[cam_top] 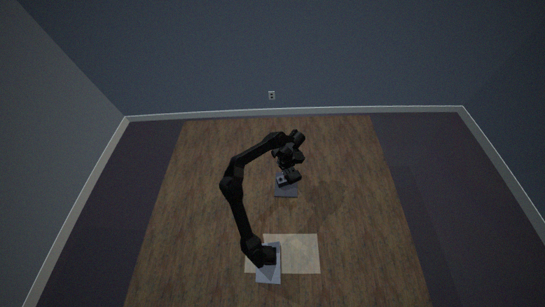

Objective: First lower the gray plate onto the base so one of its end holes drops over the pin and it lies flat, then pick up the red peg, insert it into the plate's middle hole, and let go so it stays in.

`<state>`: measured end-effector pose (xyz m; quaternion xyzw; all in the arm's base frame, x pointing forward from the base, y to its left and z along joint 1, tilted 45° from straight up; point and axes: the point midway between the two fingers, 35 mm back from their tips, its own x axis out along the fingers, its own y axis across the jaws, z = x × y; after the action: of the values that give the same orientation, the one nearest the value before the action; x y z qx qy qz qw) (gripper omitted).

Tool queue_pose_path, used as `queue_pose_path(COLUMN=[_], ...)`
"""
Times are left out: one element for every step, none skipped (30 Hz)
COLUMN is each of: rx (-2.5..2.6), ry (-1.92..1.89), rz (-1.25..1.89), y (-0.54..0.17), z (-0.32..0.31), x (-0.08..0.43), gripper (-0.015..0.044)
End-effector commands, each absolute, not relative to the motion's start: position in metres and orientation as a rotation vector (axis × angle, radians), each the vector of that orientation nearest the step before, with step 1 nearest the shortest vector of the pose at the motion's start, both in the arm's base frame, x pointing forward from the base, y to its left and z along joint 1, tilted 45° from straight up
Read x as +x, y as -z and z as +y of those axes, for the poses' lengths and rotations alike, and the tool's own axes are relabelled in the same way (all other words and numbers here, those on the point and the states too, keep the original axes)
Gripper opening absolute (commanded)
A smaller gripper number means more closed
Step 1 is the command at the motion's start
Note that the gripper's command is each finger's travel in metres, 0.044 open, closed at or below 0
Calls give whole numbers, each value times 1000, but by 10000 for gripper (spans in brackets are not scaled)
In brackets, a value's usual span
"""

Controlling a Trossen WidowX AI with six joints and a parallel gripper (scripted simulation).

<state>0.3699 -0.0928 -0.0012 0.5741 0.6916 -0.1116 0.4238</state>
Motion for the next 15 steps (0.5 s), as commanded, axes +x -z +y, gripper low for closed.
queue_pose_path(rx=[1428,1428,1428,1428,1428,1428,1430,1432,1434,1436,1436,1436,1436,1436,1436], ry=[278,278,278,278,278,278,279,279,279,279,279,279,279,279,279], rz=[1727,1727,1727,1727,1727,1727,1728,1729,1730,1730,1730,1730,1730,1730,1730], y=[1,1,1,1,1,1,1,1,1,1,1,1,1,1,2], z=[-94,-94,-94,-94,-94,-94,-94,-94,-93,-93,-93,-93,-93,-93,-92], x=[371,371,371,371,371,371,370,370,370,370,370,370,370,370,370], gripper=[0,0,0,0,0,0,0,0,0,0,0,0,0,0,0])
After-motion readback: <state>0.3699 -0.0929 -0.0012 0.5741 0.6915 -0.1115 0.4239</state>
